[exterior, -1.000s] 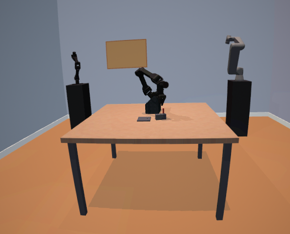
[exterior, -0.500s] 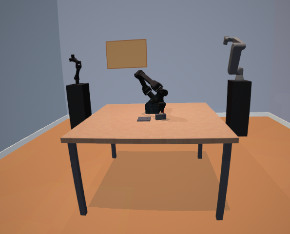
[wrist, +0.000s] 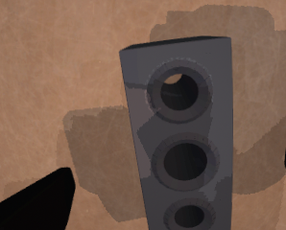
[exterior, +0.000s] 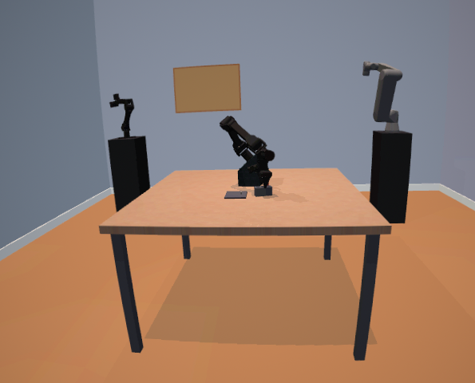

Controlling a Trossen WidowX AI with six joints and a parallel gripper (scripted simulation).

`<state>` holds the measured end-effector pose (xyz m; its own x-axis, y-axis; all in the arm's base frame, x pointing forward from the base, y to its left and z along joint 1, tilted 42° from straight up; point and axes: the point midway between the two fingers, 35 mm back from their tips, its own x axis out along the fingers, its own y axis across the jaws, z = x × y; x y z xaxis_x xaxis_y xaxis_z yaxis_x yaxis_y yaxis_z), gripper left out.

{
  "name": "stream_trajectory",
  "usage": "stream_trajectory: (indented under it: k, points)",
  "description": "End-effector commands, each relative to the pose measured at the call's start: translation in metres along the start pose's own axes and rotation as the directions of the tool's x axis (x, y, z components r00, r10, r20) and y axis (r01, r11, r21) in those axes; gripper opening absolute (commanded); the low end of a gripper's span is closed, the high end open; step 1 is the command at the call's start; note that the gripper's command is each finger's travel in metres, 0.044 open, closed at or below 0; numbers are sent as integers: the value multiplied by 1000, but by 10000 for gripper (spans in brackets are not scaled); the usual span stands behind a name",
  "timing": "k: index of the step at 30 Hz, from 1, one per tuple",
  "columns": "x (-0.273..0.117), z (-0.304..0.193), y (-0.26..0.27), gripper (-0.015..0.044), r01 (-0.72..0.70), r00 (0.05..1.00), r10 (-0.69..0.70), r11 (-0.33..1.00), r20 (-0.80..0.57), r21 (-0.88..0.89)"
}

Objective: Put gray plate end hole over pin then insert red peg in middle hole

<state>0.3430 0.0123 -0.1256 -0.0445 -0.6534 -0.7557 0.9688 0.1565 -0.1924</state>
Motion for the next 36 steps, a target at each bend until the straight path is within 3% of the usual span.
stream_trajectory:
  k: [1,24,36]
  points:
    - [11,0,-2,440,9,1000,-9,1000,7,-10]
    - [46,1,-4,440,10,1000,-10,1000,10,-9]
    - [46,1,-4,125,10,1000,-10,1000,10,-9]
